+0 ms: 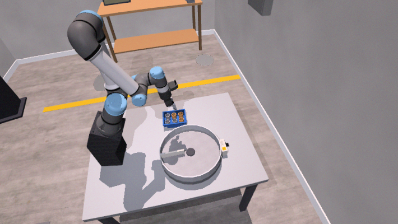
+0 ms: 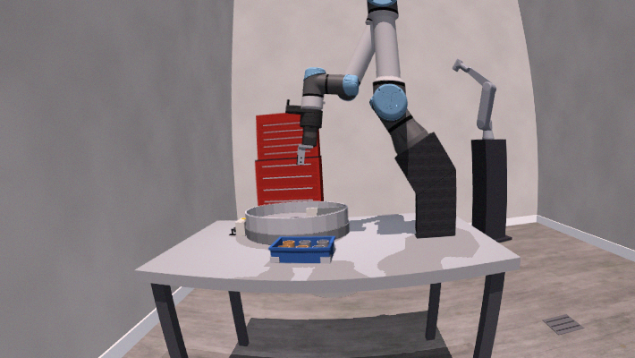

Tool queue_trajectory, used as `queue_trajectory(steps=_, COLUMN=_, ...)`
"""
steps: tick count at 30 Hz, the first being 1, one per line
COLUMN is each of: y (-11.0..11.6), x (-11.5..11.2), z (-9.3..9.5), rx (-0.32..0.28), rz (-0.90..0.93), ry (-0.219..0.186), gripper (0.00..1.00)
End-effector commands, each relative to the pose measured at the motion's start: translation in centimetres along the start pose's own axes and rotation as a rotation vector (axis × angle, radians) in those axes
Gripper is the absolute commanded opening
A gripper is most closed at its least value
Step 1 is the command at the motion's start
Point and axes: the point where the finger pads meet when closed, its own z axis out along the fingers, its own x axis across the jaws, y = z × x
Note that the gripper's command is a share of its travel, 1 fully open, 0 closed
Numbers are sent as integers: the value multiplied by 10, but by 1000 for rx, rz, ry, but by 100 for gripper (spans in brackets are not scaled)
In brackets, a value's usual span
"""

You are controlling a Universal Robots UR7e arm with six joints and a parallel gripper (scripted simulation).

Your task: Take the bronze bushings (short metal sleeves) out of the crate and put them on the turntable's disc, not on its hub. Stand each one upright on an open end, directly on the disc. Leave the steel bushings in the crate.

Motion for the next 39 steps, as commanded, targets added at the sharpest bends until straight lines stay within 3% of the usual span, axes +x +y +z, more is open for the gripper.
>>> queue_trajectory(steps=1, y=8, x=19, z=8, rx=-22, rz=166, ry=4, gripper=100)
queue_trajectory(steps=39, y=57, x=115, z=32, rx=-79, rz=1011, ry=81, gripper=100)
